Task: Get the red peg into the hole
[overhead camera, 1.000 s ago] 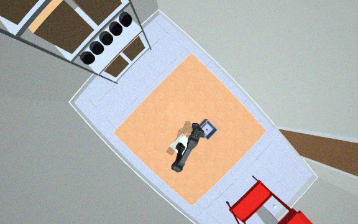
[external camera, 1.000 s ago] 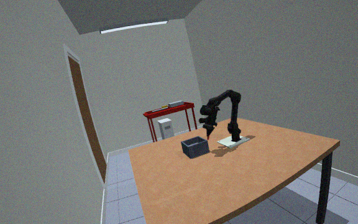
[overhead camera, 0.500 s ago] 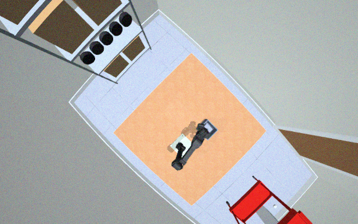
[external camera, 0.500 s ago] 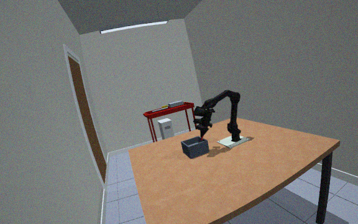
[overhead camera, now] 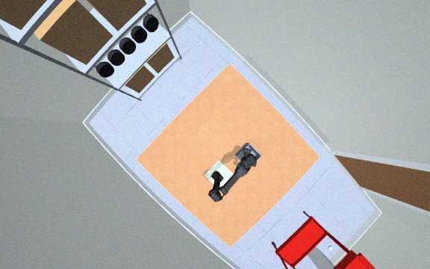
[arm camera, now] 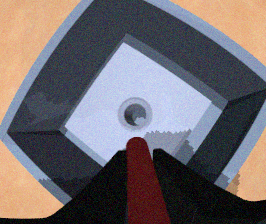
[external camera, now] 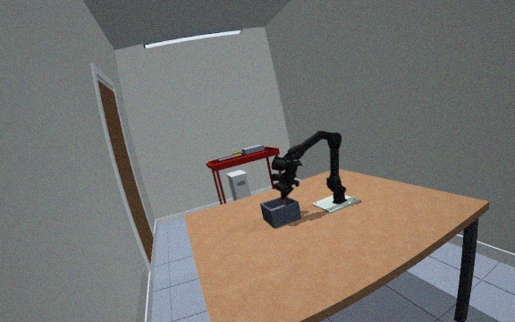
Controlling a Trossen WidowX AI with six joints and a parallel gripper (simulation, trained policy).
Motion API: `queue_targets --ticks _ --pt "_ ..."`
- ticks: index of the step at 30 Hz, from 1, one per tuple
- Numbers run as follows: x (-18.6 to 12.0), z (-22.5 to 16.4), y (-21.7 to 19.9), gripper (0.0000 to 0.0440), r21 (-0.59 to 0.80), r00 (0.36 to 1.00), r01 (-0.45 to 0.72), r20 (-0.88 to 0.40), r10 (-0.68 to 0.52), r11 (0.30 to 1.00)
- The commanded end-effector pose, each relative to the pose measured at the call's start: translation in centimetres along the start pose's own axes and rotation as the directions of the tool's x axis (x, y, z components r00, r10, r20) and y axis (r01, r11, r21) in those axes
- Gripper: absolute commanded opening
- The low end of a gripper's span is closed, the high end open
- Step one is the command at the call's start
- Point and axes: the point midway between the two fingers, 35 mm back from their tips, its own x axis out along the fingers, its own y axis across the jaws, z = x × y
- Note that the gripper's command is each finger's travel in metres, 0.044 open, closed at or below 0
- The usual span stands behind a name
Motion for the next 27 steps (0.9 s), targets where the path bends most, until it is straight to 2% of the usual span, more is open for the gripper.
queue_targets --ticks 1,14,16,20,22,27 --pt "1.0 0.4 0.0 0.0005 0.002 1.0 0.007 -0.016 -0.007 1.0" --pt "4.3 0.7 -0.1 0.0003 -0.004 0.996 0.046 -0.073 -0.046 0.999" --pt "4.8 0.6 -0.2 0.0029 -0.014 0.995 0.054 -0.083 -0.055 0.998" --pt "5.6 0.6 -0.3 0.0122 -0.039 0.993 0.066 -0.1 -0.07 0.997" --pt "5.8 0.6 -0.4 0.0153 -0.057 0.99 0.078 -0.111 -0.084 0.995" --pt "5.9 1.3 0.1 0.0152 -0.095 0.988 0.094 -0.112 -0.105 0.991"
